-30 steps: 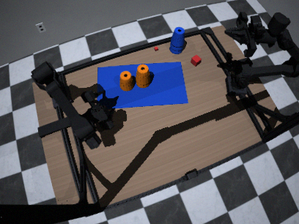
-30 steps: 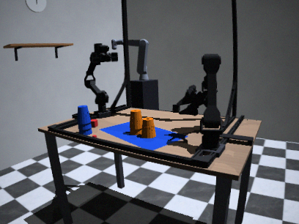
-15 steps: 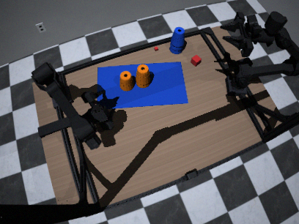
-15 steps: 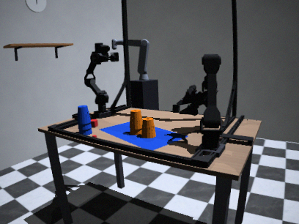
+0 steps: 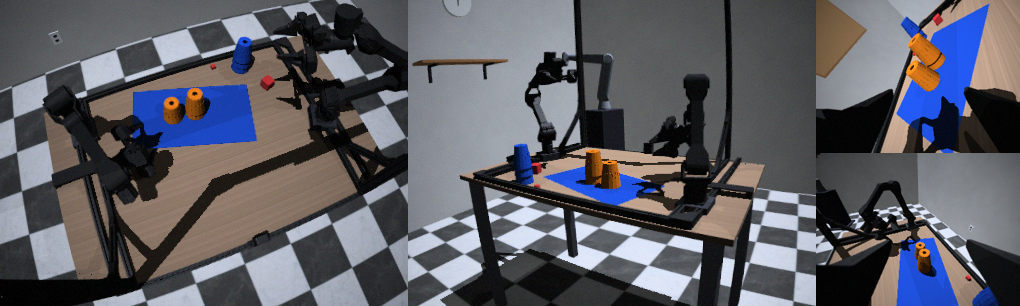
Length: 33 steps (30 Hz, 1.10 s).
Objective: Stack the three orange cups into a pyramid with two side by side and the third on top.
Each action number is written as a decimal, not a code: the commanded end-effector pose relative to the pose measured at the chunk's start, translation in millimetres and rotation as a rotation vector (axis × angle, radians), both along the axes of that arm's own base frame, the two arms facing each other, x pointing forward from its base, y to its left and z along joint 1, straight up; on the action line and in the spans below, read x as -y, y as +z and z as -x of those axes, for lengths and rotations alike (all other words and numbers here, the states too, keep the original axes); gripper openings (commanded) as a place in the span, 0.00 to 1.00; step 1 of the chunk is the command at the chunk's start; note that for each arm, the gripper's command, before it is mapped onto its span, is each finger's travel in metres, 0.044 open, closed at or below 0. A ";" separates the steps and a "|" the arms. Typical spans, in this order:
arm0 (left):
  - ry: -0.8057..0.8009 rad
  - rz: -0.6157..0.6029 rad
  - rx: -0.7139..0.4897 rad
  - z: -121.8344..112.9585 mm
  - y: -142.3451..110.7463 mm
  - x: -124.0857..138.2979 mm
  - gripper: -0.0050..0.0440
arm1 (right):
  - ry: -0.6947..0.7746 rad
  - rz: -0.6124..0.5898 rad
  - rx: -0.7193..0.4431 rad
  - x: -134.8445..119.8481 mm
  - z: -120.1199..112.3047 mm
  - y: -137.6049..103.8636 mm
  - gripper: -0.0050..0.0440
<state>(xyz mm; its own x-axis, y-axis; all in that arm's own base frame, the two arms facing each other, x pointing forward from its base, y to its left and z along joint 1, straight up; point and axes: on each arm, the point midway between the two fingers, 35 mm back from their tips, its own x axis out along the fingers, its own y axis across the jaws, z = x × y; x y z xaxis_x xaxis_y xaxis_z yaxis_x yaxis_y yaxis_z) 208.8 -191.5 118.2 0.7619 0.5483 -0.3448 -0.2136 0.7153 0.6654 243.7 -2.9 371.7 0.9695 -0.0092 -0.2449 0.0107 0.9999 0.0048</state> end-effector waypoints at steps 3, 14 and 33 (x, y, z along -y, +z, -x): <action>-0.001 0.000 0.004 -0.2 0.3 0.3 1.00 | 0.008 0.044 -0.142 2.2 -48.8 -13.0 1.00; -0.001 0.000 0.004 -0.2 0.3 0.3 1.00 | 0.047 0.113 -0.396 5.4 -138.5 -63.5 1.00; -0.001 0.000 0.004 -0.2 0.3 0.3 1.00 | 0.134 0.188 -0.745 10.4 -240.6 -193.2 1.00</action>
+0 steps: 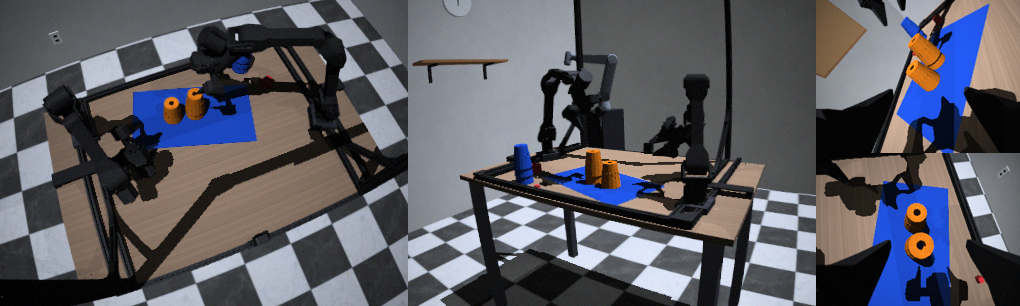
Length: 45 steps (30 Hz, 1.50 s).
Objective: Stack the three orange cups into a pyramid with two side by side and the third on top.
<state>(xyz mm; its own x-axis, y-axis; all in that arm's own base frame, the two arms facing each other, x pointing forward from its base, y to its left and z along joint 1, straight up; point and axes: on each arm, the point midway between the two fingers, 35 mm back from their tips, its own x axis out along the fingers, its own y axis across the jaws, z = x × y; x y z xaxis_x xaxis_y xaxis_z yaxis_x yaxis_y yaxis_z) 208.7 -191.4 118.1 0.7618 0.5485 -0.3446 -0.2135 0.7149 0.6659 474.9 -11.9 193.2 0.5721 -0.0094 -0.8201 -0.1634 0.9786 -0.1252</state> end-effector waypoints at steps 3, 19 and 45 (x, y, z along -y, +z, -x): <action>-0.001 0.001 0.004 -0.2 0.3 0.3 1.00 | 0.017 0.010 -0.060 1.9 -15.3 -27.3 1.00; -0.001 0.001 0.004 -0.2 0.3 0.3 1.00 | 0.024 0.014 -0.086 2.3 -21.3 -52.4 1.00; -0.001 0.001 0.004 -0.2 0.3 0.3 1.00 | 0.023 0.014 -0.086 2.3 -22.0 -75.4 1.00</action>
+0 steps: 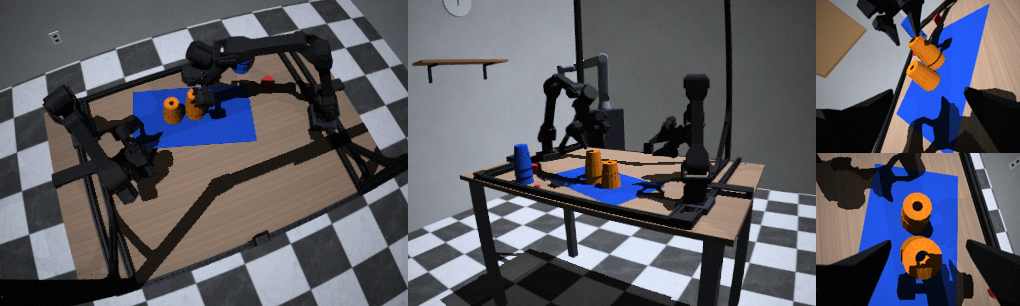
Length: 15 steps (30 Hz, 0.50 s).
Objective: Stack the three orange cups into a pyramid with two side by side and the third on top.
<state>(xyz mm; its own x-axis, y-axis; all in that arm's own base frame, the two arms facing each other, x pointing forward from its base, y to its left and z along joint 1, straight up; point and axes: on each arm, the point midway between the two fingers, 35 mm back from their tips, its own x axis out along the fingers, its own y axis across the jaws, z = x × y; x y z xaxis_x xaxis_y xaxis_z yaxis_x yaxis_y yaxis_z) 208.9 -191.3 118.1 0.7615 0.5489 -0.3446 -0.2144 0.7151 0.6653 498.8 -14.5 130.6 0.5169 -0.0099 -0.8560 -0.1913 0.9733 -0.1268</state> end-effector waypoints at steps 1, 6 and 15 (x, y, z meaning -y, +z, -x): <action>-0.002 0.000 0.004 -0.1 0.3 0.4 1.00 | 0.003 0.000 -0.020 -0.3 1.9 -12.7 1.00; -0.002 0.000 0.004 -0.1 0.3 0.4 1.00 | 0.003 0.000 -0.020 -0.3 2.0 -19.2 1.00; -0.002 0.000 0.004 -0.1 0.3 0.4 1.00 | 0.003 0.000 -0.020 -0.3 2.3 -26.5 1.00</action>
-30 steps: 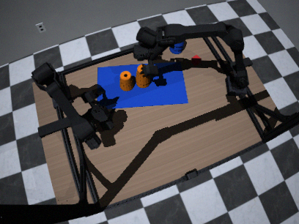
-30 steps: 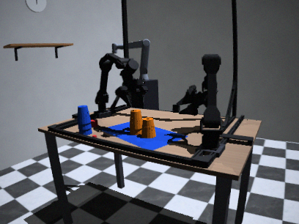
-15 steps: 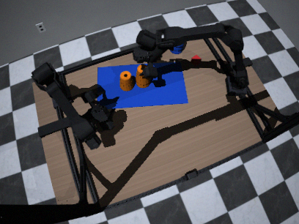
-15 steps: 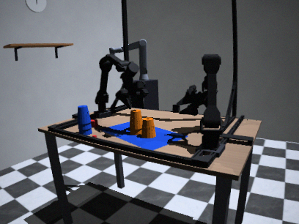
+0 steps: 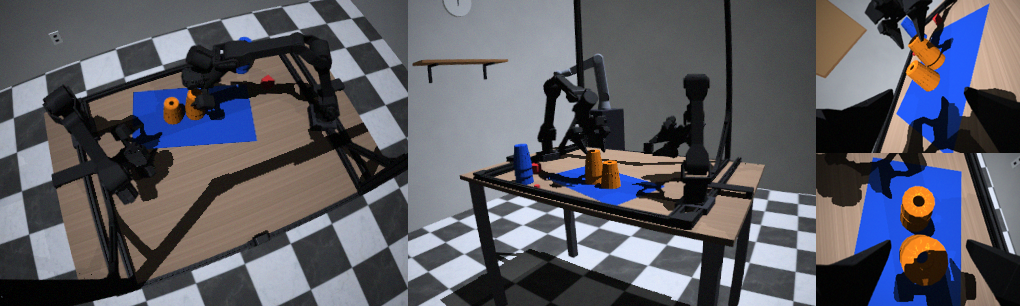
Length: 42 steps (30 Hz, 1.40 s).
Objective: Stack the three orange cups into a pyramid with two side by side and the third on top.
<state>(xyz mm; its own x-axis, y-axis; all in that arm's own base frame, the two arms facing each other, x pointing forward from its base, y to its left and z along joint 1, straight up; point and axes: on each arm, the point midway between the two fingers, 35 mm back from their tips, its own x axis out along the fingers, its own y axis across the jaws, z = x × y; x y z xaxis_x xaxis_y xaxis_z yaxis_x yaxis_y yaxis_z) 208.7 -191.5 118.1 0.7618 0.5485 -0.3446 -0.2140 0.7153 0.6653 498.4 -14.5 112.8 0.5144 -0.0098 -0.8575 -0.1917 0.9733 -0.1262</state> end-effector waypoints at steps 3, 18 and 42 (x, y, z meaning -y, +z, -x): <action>-0.001 0.000 0.004 -0.2 0.3 0.3 1.00 | 0.003 0.000 -0.017 -0.2 1.9 -8.7 1.00; -0.001 0.000 0.004 -0.2 0.3 0.3 1.00 | 0.003 0.000 -0.017 -0.2 1.9 -8.7 0.70; -0.001 0.000 0.004 -0.2 0.3 0.3 1.00 | 0.003 0.000 -0.017 3.6 1.7 -1.0 0.22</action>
